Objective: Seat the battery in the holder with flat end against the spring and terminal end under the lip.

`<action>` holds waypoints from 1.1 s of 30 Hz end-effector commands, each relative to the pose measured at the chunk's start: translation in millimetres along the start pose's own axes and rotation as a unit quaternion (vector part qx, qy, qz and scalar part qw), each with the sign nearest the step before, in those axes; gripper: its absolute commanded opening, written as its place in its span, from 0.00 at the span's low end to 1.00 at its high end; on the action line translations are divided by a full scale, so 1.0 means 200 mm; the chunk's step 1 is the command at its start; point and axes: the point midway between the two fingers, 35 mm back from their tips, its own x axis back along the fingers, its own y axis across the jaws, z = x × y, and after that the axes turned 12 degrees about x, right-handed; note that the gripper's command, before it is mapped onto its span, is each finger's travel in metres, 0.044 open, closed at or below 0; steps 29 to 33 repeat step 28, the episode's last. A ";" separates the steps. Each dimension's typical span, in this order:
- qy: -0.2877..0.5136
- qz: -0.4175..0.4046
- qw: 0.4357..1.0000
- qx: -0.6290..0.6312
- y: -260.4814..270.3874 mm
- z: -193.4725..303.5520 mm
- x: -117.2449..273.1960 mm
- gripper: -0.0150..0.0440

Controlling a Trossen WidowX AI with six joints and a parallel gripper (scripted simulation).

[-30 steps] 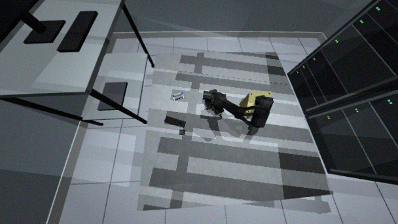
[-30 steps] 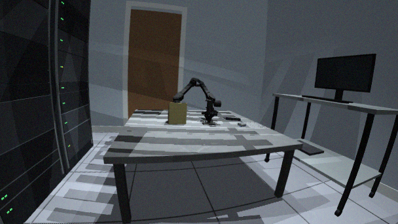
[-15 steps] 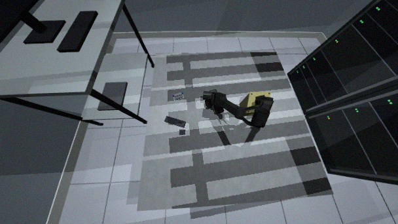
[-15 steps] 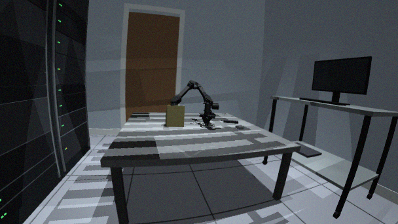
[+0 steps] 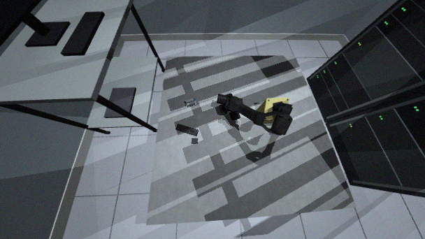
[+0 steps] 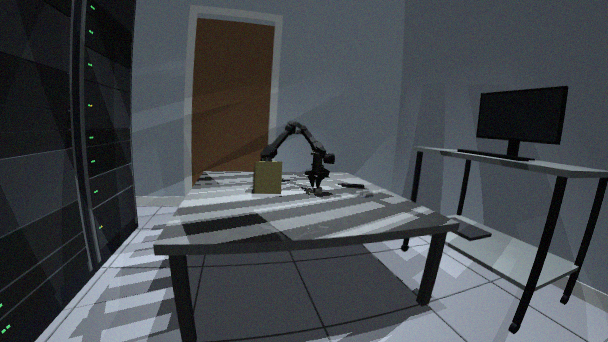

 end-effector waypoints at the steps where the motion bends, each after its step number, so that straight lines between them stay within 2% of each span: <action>1: -0.005 0.009 1.000 0.003 -0.04 0.01 0.18 0.84; 5: -0.004 0.009 1.000 0.004 -0.05 0.03 0.32 1.00; 33: -0.004 0.009 1.000 0.004 -0.05 0.03 0.32 1.00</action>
